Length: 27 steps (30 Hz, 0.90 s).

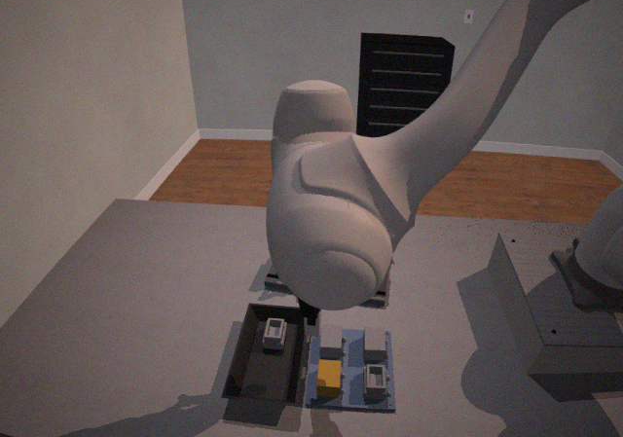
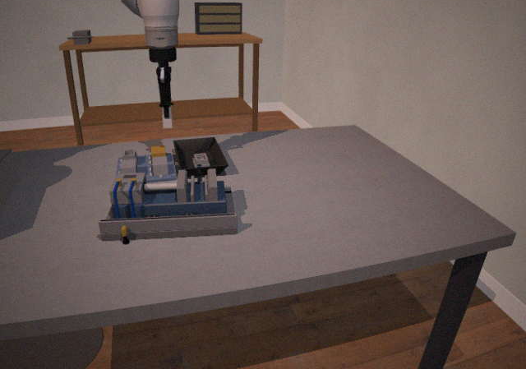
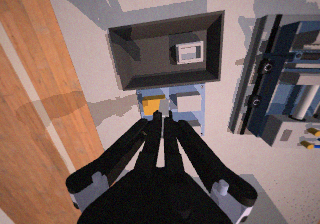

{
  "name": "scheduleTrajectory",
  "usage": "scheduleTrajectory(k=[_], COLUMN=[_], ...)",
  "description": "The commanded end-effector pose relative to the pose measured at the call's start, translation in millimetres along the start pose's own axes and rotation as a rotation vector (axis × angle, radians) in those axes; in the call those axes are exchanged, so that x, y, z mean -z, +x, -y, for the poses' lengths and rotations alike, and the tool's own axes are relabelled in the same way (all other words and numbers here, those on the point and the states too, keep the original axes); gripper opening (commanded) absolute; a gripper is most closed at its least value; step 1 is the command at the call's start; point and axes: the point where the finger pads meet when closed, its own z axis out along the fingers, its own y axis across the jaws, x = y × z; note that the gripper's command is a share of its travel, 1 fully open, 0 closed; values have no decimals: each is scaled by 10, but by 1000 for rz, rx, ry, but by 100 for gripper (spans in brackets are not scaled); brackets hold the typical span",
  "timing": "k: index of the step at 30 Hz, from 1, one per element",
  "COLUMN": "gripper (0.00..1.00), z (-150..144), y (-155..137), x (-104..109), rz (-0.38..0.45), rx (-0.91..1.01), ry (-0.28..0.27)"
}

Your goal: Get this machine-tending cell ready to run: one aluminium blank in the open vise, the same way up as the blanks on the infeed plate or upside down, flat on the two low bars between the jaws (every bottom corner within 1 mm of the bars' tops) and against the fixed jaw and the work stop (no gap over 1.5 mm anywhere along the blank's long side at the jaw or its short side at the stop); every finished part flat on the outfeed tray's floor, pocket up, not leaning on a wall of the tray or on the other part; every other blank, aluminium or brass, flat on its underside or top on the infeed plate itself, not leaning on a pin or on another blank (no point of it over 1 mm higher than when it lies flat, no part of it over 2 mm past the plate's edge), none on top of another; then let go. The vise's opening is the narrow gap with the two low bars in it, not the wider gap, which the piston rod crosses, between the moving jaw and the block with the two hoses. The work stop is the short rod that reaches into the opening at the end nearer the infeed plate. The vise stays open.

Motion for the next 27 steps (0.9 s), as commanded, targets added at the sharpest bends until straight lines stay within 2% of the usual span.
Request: scheduleTrajectory(k=[1, 12, 27], gripper=[0, 0, 0], z=[8, 8, 8], y=[-29, -27, -27], x=[75, 359, 567], rz=[4, 4, 4], rx=[4, 4, 4], ry=[0, 0, 0])
